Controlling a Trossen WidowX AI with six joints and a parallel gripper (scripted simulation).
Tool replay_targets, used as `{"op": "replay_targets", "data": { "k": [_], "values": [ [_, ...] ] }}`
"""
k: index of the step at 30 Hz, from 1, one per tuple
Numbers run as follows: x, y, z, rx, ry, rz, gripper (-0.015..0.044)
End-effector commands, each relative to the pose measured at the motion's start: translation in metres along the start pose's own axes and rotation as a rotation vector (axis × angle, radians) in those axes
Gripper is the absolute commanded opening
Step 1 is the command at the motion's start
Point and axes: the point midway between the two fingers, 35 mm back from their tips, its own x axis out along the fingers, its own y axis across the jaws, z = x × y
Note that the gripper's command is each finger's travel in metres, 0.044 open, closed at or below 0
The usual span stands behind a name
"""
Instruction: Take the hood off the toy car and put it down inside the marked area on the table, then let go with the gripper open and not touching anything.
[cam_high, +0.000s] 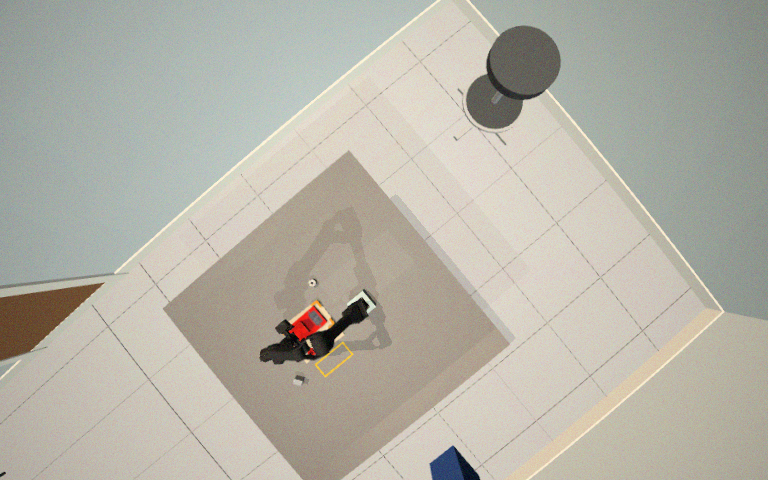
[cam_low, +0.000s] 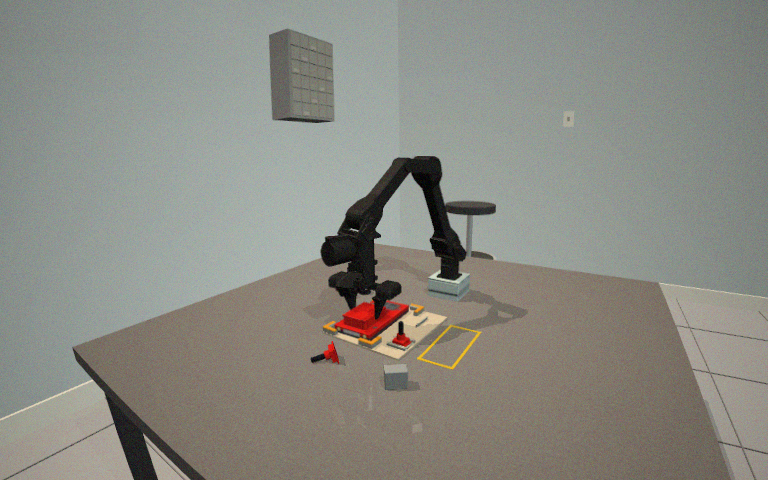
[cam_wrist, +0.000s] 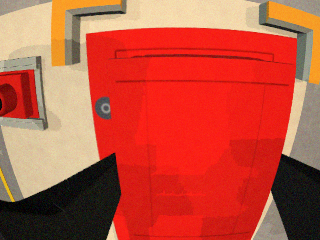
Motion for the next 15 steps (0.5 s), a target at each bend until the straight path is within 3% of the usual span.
{"op": "replay_targets", "data": {
  "k": [1,3,15],
  "values": [
    [-0.0034,-0.0003,0.0005,0.0,-0.001,-0.001,0.0039],
    [-0.0047,-0.0003,0.0005,0.0,-0.001,-0.001,0.0],
    [-0.0126,-0.0003,0.0006,0.0,-0.001,-0.001,0.0]
  ]
}}
